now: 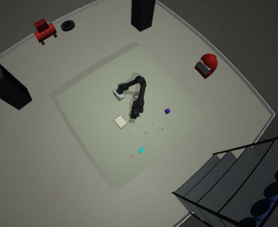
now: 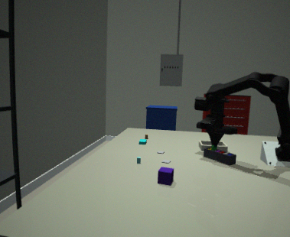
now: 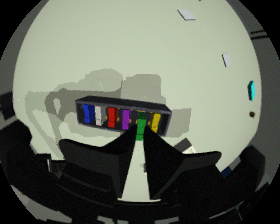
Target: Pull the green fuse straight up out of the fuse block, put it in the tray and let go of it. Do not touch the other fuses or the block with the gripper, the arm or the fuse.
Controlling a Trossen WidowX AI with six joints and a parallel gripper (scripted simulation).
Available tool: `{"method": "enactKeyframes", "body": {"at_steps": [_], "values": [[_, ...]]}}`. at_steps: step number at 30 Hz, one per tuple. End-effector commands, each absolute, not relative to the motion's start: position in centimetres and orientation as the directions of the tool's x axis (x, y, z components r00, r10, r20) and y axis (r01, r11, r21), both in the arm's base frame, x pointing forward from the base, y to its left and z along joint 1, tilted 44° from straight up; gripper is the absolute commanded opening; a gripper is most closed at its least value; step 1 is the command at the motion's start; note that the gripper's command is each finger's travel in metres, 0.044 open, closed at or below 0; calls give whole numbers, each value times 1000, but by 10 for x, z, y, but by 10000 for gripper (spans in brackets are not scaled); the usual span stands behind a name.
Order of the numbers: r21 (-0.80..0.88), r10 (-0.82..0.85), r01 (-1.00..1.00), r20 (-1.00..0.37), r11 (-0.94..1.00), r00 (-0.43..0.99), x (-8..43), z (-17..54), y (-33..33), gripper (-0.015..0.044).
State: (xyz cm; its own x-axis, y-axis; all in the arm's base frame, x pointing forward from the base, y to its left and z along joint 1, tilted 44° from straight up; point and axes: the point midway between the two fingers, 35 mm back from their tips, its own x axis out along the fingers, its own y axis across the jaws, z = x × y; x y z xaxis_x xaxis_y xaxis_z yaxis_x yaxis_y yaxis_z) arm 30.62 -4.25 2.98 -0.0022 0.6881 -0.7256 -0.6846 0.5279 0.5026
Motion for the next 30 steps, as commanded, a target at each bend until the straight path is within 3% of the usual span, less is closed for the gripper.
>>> {"method": "enactKeyframes", "body": {"at_steps": [1, 30], "values": [[495, 684, -690, -730, 529, 0, 308, 32, -45, 0], [497, 685, -688, -729, 529, 0, 307, 43, -55, 0]]}}
